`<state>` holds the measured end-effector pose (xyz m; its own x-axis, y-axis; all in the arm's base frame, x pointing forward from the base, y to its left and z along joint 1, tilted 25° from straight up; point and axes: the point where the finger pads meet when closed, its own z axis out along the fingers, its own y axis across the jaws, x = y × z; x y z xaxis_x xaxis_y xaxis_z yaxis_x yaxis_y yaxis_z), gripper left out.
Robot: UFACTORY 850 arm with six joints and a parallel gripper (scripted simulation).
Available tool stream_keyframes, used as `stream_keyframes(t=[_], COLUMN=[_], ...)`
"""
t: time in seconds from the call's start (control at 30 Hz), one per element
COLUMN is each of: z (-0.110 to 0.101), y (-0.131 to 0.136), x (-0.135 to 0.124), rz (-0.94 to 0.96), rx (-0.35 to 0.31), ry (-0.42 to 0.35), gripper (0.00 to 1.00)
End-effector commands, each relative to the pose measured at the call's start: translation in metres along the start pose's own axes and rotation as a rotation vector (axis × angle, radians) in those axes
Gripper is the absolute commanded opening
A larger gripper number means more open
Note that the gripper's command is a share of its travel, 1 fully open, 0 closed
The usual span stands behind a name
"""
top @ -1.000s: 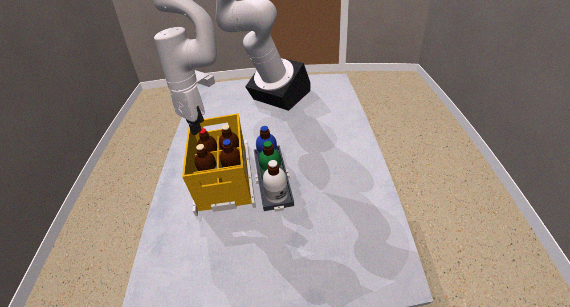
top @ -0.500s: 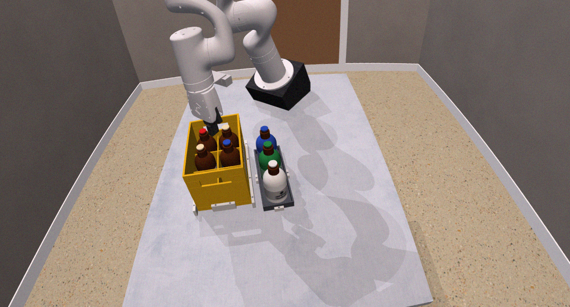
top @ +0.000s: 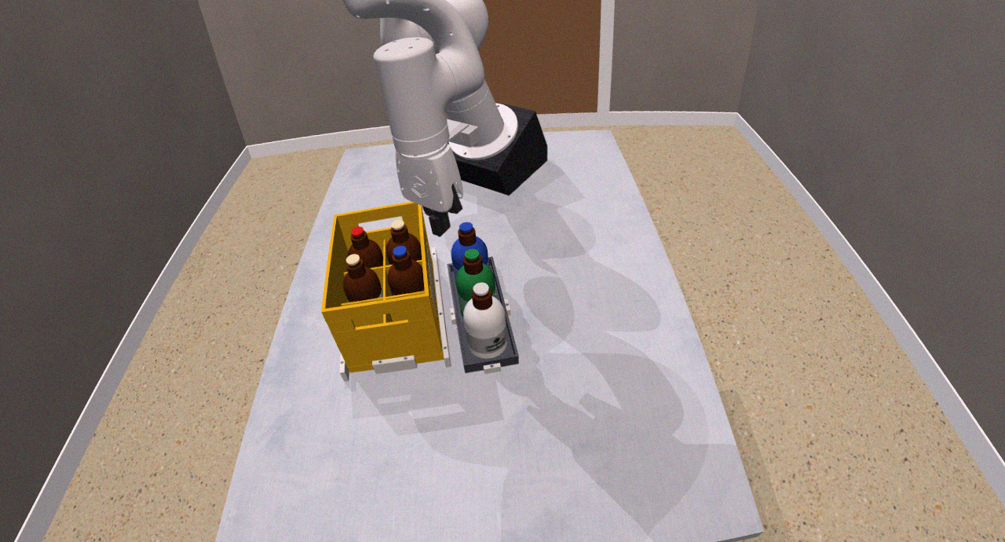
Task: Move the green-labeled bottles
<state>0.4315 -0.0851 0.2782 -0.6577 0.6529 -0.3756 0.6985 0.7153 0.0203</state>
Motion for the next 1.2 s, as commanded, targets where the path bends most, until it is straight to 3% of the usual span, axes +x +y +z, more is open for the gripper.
stream_keyframes(t=[0.0, 0.2, 0.23, 1.17], z=[-0.0017, -0.0023, -0.0023, -0.0023], y=[0.0319, 0.0379, 0.0379, 0.0379], x=[0.0252, 0.0306, 0.0306, 0.0306], rz=[0.005, 0.005, 0.005, 0.005], rx=[0.018, 0.016, 0.016, 0.016], ry=[-0.046, -0.05, -0.05, -0.05], gripper=[0.0, 0.0, 0.66, 0.66])
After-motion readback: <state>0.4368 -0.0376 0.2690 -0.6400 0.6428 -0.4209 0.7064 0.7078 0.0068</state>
